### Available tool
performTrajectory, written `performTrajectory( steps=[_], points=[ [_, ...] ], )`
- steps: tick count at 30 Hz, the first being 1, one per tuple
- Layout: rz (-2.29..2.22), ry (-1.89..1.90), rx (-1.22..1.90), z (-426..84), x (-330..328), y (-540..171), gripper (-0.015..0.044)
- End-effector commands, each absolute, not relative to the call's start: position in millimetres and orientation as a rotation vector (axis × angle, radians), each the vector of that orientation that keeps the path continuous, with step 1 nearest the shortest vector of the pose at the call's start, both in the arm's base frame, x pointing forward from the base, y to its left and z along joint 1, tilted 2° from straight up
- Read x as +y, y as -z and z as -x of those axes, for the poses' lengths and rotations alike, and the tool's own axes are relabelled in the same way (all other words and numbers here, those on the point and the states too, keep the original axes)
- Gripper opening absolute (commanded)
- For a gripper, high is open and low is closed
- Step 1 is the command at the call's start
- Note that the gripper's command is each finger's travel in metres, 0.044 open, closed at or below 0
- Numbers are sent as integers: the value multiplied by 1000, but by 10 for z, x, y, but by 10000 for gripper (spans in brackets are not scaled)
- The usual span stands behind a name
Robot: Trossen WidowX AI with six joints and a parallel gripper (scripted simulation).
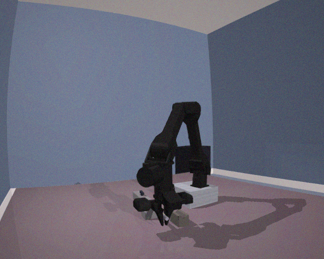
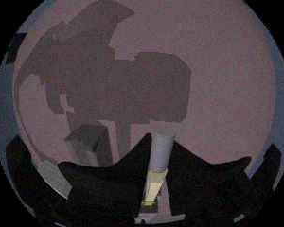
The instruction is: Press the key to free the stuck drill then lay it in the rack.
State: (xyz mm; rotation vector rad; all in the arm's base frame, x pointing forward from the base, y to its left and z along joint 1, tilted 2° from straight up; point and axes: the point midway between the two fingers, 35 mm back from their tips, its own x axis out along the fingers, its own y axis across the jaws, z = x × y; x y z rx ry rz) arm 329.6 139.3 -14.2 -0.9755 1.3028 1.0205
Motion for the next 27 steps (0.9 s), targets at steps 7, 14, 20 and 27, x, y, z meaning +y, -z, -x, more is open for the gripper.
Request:
performTrajectory(
  steps=[7, 14, 20, 27],
  points=[
    [974, -1020, 1300, -3290, 1383, 83, 0],
    [974, -1020, 1300, -3284, 1375, 54, 0],
    [974, -1020, 1301, -3279, 1368, 30, 0],
    [974, -1020, 1301, -3272, 1361, 2, 0]
  ],
)
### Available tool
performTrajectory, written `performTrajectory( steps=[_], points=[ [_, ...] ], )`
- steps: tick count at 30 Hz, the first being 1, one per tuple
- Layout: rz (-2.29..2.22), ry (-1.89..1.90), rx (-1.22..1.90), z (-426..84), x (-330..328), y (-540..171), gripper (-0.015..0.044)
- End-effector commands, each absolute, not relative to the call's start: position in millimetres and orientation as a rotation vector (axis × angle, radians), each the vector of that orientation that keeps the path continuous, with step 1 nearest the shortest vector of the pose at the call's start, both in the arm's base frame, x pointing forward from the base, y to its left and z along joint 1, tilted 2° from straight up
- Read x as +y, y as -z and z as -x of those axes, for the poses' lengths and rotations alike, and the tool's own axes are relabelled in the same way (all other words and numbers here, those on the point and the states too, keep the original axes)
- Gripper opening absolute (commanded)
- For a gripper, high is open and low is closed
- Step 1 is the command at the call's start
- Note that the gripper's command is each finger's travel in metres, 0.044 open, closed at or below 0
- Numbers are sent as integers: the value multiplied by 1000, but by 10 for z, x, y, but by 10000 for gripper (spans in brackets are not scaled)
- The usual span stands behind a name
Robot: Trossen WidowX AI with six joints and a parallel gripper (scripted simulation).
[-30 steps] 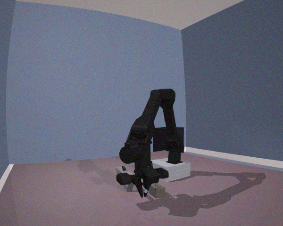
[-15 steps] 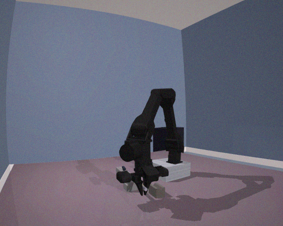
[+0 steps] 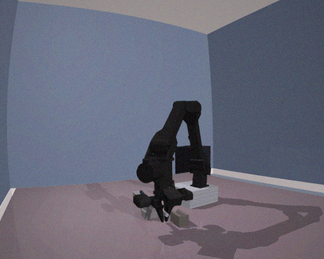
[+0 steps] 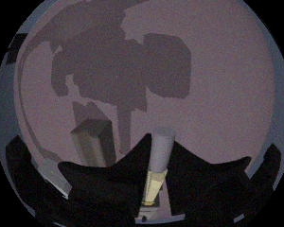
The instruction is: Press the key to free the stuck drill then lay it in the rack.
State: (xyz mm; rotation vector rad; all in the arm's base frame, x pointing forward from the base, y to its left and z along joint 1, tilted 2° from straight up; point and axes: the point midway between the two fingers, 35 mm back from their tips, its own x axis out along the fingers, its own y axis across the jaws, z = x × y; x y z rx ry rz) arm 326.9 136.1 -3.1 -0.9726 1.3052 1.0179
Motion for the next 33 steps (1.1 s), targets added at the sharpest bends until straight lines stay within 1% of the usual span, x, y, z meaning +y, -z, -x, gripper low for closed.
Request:
performTrajectory(
  steps=[1, 33],
  points=[
    [974, -1020, 1301, -3272, 1360, -2, 0],
    [974, -1020, 1301, -3253, 1340, -130, 0]
  ],
)
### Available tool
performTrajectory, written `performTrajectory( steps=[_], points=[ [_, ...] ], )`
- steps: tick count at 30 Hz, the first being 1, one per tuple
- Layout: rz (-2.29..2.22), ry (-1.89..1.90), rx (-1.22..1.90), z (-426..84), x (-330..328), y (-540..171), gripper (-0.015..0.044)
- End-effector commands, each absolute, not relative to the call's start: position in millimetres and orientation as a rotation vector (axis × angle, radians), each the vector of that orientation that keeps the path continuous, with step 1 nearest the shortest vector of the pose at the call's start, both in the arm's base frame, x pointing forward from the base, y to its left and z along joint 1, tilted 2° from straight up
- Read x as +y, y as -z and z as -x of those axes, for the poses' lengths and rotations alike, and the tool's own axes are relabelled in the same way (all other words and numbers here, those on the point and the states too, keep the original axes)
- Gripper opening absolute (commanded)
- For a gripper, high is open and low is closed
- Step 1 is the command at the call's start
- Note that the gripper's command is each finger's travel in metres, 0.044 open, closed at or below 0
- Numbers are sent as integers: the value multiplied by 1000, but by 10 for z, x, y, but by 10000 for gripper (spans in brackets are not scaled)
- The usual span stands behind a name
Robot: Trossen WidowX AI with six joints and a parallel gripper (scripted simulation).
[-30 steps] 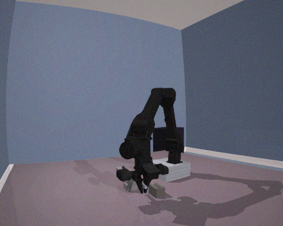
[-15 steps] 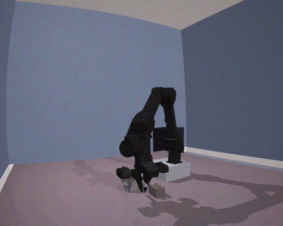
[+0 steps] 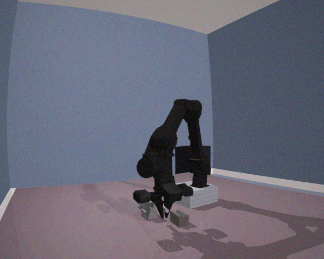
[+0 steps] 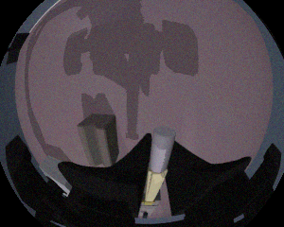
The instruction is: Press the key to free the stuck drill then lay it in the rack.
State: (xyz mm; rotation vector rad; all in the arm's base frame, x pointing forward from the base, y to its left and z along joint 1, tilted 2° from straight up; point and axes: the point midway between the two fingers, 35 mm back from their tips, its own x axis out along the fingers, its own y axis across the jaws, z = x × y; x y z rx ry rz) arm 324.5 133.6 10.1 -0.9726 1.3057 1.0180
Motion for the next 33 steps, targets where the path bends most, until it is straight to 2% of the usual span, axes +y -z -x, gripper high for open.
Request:
performTrajectory(
  steps=[1, 33],
  points=[
    [974, -1020, 1301, -3252, 1339, -134, 0],
    [974, -1020, 1301, -3259, 1339, -239, 0]
  ],
)
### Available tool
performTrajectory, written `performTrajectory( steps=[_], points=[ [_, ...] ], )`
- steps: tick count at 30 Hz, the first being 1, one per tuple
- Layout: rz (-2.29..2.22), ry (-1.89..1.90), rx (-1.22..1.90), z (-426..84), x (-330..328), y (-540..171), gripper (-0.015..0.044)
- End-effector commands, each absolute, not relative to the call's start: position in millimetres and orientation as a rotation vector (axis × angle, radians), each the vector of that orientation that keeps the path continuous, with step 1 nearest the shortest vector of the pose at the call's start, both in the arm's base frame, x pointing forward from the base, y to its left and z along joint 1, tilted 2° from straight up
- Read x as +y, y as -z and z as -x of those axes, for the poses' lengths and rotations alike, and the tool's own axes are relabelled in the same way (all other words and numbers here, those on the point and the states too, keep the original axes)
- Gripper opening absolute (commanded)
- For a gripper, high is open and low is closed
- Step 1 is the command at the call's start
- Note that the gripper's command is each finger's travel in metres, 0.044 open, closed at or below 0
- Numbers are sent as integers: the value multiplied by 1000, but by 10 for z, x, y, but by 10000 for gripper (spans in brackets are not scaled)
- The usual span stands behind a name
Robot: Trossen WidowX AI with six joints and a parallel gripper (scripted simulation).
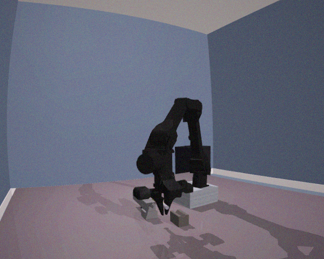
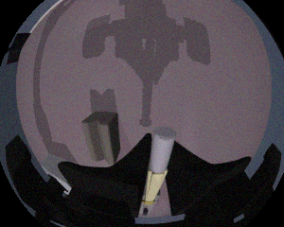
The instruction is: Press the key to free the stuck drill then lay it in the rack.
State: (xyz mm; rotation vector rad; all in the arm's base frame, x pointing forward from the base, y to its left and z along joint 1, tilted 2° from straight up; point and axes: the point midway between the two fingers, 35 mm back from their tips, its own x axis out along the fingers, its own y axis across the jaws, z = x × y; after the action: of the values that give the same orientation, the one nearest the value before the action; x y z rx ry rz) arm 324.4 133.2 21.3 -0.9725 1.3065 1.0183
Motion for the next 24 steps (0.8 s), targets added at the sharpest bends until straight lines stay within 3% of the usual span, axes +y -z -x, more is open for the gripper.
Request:
performTrajectory(
  steps=[1, 24],
  points=[
    [974, -1020, 1301, -3259, 1339, -242, 0],
    [972, -1022, 1302, -2942, 1529, -218, 0]
  ],
)
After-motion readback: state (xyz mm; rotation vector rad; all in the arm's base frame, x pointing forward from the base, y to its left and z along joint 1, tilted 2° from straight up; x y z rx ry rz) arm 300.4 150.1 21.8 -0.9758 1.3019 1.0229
